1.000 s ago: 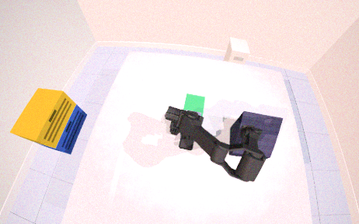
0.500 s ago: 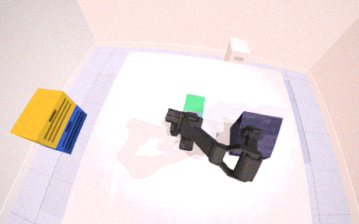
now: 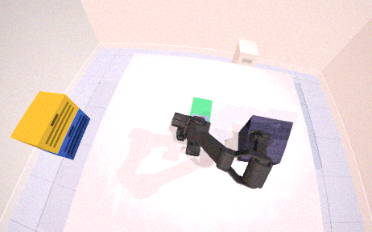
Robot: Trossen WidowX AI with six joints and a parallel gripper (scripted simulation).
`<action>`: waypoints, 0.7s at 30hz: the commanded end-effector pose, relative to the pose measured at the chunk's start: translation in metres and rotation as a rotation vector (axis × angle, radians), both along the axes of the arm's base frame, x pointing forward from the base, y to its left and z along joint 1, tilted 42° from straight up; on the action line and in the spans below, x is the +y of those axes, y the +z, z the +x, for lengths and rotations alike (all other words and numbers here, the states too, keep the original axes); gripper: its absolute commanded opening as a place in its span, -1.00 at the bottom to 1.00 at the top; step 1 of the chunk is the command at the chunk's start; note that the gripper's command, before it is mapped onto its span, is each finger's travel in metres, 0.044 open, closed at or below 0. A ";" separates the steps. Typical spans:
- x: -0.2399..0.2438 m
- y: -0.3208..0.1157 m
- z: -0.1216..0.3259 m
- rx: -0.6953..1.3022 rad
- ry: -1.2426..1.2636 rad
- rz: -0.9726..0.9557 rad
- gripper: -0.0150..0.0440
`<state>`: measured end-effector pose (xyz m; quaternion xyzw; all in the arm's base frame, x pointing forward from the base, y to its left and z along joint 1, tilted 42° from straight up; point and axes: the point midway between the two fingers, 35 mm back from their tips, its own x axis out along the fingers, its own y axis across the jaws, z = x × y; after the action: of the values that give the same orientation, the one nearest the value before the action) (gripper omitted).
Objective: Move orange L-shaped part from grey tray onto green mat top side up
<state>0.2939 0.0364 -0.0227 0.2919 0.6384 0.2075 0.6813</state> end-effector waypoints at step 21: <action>-0.072 0.077 -0.008 -0.001 -0.020 -0.004 0.12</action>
<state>0.2851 -0.0361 0.0552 0.2965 0.6353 0.2000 0.6844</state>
